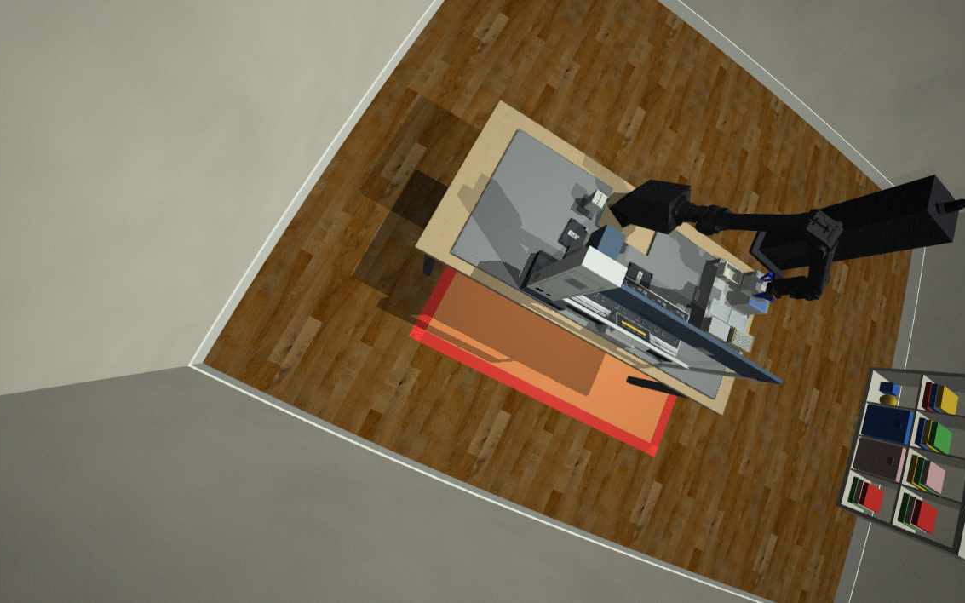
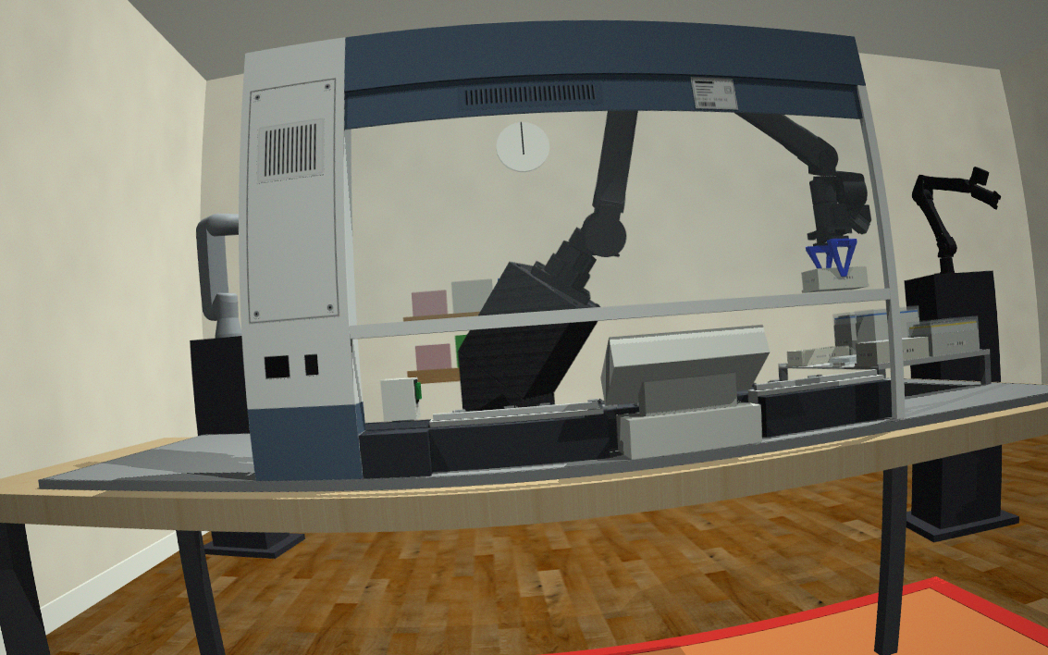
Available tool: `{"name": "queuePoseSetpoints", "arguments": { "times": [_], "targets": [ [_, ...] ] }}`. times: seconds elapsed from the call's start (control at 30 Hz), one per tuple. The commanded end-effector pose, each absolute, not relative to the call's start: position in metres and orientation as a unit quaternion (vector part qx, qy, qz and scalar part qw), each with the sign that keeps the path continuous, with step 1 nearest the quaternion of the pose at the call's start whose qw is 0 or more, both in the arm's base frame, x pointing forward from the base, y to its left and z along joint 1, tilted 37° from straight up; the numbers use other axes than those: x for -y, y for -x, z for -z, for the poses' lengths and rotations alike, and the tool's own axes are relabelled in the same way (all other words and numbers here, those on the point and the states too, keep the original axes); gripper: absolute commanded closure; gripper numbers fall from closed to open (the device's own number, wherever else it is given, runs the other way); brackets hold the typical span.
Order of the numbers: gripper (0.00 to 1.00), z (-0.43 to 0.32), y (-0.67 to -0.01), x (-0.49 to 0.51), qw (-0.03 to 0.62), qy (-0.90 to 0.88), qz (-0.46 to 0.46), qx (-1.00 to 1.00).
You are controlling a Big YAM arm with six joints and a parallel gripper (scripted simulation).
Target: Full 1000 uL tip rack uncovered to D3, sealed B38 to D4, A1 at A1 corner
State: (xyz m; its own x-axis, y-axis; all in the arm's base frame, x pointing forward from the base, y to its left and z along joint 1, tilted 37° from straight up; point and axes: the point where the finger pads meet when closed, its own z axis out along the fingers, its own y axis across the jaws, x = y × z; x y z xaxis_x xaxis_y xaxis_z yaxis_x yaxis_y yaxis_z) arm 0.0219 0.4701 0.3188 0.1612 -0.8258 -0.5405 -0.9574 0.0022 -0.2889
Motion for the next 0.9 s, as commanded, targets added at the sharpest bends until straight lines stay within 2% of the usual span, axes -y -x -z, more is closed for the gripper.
{"name": "queuePoseSetpoints", "arguments": {
  "times": [0.0, 0.4, 0.87],
  "targets": [
    [1.00, -0.315, -0.028, -0.476, 0.308, 0.698, -0.107, -0.637],
    [1.00, -0.319, -0.030, -0.480, 0.321, 0.694, -0.120, -0.634],
    [1.00, -0.284, -0.038, -0.499, 0.309, 0.698, -0.108, -0.637]
  ]
}}
